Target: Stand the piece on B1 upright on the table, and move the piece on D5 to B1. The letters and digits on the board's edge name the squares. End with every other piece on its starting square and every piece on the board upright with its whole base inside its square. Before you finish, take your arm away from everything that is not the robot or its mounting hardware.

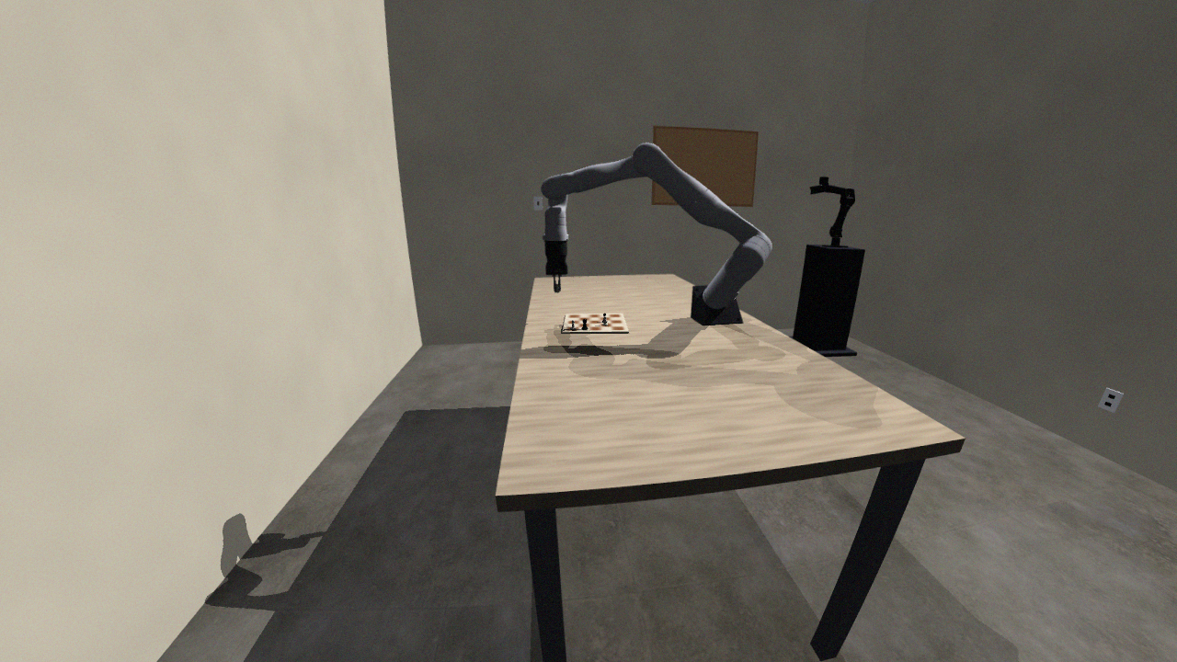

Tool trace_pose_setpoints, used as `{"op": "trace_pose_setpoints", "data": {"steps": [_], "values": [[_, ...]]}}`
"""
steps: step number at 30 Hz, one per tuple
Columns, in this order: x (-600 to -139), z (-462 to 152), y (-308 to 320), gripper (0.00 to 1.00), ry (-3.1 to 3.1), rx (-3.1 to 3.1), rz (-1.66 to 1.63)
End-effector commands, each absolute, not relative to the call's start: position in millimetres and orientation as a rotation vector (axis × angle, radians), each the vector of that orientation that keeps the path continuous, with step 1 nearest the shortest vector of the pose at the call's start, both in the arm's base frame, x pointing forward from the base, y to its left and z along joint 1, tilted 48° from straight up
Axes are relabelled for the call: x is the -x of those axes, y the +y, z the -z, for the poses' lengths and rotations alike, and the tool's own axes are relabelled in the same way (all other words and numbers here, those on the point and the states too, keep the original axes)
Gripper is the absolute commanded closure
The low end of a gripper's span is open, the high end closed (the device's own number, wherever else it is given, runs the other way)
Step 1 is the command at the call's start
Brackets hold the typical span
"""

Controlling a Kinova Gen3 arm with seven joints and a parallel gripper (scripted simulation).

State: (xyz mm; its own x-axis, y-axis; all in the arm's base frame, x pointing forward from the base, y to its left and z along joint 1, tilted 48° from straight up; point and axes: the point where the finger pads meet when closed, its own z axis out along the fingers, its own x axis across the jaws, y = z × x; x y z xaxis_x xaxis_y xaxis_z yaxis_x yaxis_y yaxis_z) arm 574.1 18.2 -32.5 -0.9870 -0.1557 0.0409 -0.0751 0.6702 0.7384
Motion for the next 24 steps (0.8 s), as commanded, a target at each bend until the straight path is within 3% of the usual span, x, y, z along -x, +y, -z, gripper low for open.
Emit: {"op": "trace_pose_setpoints", "data": {"steps": [1, 24], "values": [[-578, 35, 25, 1.00, -2.774, -0.204, 1.223], [-576, 46, 36, 1.00, -2.773, -0.204, 1.223]]}}
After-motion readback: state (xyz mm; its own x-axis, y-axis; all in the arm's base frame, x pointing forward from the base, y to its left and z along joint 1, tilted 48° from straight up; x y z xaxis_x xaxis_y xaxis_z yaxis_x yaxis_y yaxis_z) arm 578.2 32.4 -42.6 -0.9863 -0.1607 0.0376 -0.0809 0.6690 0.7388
